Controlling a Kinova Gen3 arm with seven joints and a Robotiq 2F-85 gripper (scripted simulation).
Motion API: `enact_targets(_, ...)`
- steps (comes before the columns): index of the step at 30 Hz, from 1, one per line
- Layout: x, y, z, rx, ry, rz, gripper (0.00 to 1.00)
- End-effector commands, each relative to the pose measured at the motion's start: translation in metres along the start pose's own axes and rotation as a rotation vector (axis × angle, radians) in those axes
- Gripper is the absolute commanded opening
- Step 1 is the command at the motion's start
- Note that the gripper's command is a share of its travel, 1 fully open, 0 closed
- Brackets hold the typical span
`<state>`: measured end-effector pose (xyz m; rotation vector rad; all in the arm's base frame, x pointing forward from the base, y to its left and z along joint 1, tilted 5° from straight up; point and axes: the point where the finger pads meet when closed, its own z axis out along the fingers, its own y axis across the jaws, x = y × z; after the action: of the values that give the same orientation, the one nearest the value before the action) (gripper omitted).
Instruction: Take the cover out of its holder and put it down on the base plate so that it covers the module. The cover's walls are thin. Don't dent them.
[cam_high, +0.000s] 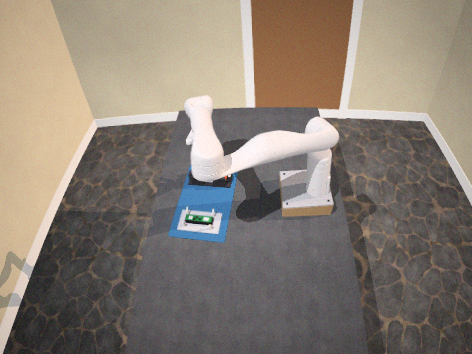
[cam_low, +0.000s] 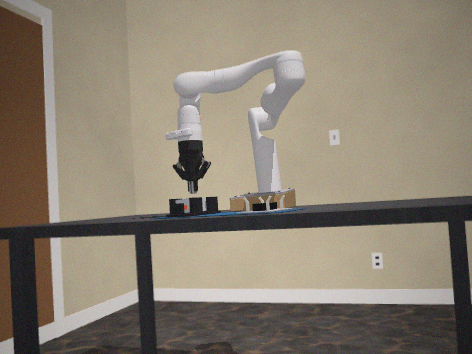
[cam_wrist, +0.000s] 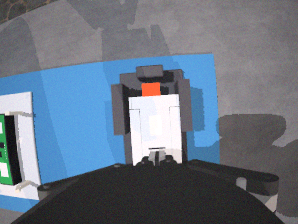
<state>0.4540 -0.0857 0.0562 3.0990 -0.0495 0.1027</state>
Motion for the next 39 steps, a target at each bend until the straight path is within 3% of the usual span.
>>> enact_targets(1,0.0004,0.0000,-0.0007,0.000,0.002,0.000,0.00)
enact_targets(20,0.0004,0.0000,-0.0007,0.000,0.002,0.000,0.00)
enact_targets(21,0.0004,0.0000,-0.0007,0.000,0.002,0.000,1.00)
enact_targets(39,0.0004,0.0000,-0.0007,0.000,0.002,0.000,1.00)
